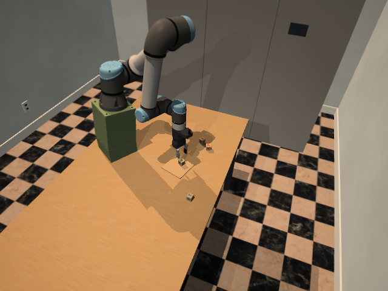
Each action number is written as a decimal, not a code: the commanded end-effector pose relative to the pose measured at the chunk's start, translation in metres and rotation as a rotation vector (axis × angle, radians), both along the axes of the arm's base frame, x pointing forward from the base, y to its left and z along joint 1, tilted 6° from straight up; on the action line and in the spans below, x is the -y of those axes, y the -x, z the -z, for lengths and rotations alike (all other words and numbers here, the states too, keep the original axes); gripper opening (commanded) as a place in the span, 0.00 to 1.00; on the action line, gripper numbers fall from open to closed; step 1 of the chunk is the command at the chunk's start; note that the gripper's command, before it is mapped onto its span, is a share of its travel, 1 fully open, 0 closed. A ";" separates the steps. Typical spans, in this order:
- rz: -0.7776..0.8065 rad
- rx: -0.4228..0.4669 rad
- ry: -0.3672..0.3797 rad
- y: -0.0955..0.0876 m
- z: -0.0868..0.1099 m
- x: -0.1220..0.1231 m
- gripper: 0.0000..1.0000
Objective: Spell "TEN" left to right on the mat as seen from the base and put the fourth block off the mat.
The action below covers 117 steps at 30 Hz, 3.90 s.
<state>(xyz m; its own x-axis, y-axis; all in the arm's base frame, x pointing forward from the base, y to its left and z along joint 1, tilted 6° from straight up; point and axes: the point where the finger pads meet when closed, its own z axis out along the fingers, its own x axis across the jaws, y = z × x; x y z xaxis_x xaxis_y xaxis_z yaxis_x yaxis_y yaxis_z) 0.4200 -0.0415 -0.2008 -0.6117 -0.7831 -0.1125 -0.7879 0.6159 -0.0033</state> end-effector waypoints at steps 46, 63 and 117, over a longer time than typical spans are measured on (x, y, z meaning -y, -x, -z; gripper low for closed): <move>0.000 0.001 0.000 -0.003 0.033 -0.003 1.00; 0.000 0.001 0.000 -0.003 0.033 -0.003 1.00; 0.000 0.001 0.000 -0.005 0.070 -0.006 1.00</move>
